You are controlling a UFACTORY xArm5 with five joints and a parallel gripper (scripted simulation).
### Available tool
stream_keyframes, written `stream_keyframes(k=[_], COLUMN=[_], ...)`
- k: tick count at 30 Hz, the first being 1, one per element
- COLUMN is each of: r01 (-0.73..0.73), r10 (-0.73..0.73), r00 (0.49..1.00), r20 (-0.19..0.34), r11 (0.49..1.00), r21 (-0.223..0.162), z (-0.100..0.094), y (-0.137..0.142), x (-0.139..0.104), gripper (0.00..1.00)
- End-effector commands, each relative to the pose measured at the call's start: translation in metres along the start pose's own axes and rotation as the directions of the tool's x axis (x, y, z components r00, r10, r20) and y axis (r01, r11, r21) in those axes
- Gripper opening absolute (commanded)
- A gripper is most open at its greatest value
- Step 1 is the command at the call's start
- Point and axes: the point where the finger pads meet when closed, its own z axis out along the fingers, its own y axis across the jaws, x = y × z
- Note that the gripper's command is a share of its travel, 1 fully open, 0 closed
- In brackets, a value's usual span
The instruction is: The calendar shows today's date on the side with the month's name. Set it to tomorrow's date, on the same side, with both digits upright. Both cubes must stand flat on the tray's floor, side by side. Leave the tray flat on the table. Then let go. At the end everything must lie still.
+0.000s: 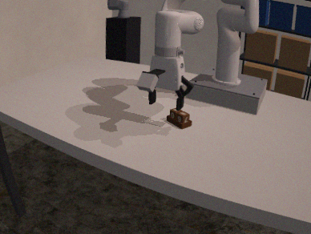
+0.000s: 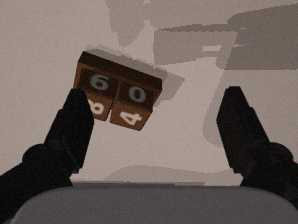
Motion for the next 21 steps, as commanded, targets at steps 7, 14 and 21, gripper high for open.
stream_keyframes(k=[7, 14, 21], r01=[0.0, 0.0, -0.008], r10=[0.0, 0.0, 0.008], r00=[1.0, 1.0, 1.0], r20=[-0.003, -0.003, -0.003], r11=[1.0, 1.0, 1.0], r21=[-0.001, -0.001, -0.001], z=[-0.001, -0.001, -0.001], y=[0.0003, 0.0003, 0.0003], x=[0.0012, 0.0012, 0.001], gripper=[1.0, 1.0, 1.0])
